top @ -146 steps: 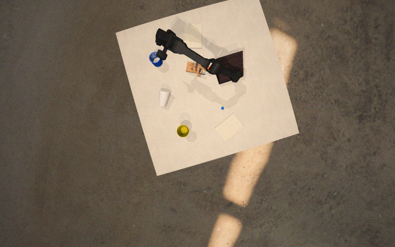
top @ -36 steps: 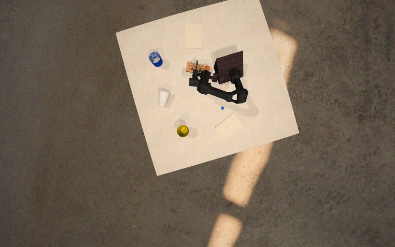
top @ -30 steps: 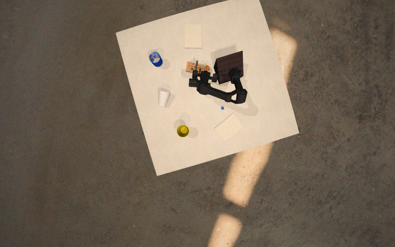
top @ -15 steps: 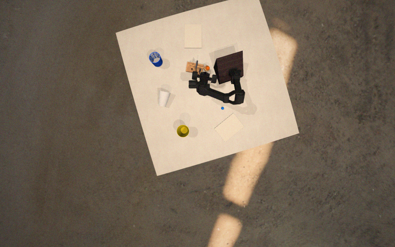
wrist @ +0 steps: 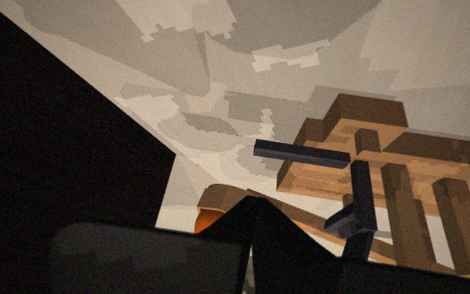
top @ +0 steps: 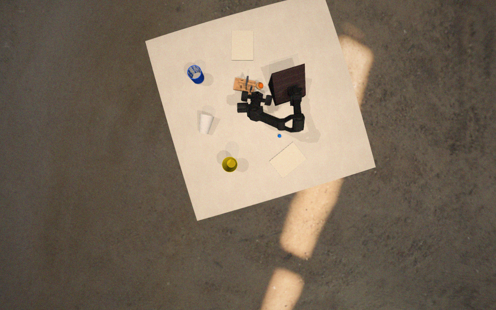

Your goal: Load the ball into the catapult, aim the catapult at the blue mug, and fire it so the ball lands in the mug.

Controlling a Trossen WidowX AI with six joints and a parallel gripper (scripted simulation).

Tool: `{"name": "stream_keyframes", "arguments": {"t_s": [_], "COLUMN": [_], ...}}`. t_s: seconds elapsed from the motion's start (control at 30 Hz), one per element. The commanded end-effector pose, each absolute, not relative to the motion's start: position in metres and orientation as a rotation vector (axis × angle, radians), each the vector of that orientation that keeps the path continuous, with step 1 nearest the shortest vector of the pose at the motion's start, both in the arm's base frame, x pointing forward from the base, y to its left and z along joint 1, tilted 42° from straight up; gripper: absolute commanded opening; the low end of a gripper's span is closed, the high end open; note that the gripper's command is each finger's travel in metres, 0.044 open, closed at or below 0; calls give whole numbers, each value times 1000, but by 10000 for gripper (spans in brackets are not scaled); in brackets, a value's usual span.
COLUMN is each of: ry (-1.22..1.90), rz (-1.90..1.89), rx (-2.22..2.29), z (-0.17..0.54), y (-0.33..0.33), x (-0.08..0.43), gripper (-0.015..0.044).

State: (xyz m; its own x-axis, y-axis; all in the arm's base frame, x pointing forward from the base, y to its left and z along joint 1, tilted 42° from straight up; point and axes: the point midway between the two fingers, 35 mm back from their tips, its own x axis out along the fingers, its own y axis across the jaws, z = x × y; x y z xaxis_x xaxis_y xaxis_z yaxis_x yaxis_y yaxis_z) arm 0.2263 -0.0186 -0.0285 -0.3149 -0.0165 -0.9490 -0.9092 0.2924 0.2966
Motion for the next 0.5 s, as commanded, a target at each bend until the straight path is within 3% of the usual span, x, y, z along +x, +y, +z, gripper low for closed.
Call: {"name": "stream_keyframes", "arguments": {"t_s": [0.0, 0.47], "ry": [1607, 1608], "rz": [1172, 1174], "rx": [-859, -858], "z": [-33, -50], "y": [-14, 2], "x": [225, 222], "gripper": [0, 0]}}
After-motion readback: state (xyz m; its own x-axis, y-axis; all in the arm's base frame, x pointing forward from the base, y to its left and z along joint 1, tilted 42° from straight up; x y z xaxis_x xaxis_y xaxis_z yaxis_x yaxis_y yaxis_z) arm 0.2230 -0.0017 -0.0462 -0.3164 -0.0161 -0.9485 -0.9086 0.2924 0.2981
